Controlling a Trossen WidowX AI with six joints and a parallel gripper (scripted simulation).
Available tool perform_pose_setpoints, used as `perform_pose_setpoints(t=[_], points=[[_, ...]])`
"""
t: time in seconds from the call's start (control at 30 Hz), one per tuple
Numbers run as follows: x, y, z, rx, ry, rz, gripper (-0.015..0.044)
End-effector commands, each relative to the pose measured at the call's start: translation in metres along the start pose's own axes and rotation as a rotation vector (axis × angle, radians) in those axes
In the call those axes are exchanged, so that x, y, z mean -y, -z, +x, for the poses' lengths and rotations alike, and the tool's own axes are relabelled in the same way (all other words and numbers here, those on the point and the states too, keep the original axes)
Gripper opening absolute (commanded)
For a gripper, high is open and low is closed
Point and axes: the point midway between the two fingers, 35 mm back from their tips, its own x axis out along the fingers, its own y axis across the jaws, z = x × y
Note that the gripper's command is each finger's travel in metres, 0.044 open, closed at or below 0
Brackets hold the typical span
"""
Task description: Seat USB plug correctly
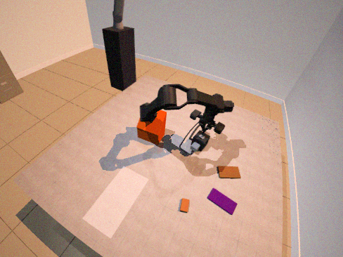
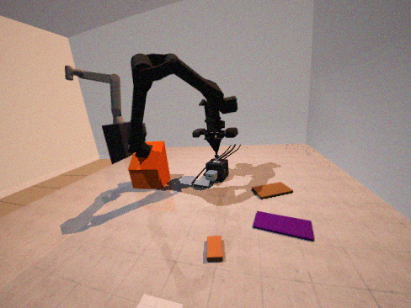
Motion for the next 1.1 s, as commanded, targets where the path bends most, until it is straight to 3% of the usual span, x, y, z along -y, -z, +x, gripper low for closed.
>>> perform_pose_setpoints(t=[0.0, 1.07], points=[[-0.0002, -0.0005, 0.0006, 0.003, -0.001, -0.004, 0.0], [-0.0002, -0.0001, 0.0044, 0.003, -0.001, -0.004, 0.0]])
